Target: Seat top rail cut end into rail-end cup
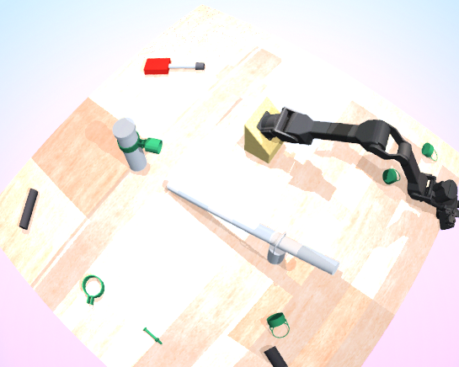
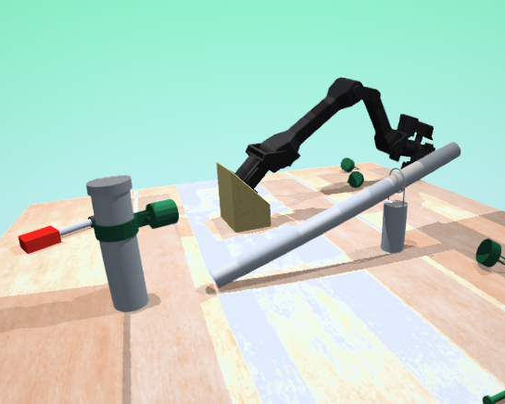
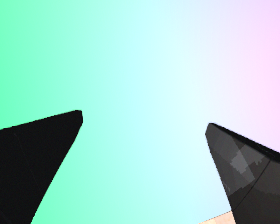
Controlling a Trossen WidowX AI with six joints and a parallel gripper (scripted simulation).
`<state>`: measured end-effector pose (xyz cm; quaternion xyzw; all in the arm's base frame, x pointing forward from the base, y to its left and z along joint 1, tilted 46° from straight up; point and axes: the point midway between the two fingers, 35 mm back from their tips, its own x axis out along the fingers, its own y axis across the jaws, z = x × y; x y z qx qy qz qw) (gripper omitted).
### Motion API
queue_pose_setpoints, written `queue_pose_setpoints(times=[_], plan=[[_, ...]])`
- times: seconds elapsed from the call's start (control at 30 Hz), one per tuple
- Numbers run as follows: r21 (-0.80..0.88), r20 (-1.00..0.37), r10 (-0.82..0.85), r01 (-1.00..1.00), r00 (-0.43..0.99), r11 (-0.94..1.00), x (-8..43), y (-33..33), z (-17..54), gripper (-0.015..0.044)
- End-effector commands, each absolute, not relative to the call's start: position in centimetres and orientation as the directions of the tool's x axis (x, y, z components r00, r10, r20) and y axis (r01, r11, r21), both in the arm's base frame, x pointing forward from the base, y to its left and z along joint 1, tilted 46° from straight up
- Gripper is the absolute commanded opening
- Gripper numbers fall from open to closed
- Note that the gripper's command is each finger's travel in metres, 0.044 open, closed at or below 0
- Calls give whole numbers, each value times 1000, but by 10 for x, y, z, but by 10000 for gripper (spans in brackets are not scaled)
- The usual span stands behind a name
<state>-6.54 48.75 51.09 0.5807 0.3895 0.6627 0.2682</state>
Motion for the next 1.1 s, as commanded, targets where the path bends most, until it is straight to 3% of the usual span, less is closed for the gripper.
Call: queue_pose_setpoints(times=[0.0, 0.5, 0.8, 1.07], plan=[[828, 560, 825, 9, -75, -561, -6, 480, 517, 440], [916, 324, 888, -344, 326, -207, 220, 437, 468, 440], [914, 149, 801, -390, 579, 112, 340, 352, 430, 440], [815, 20, 676, -403, 737, 416, 417, 261, 400, 440]])
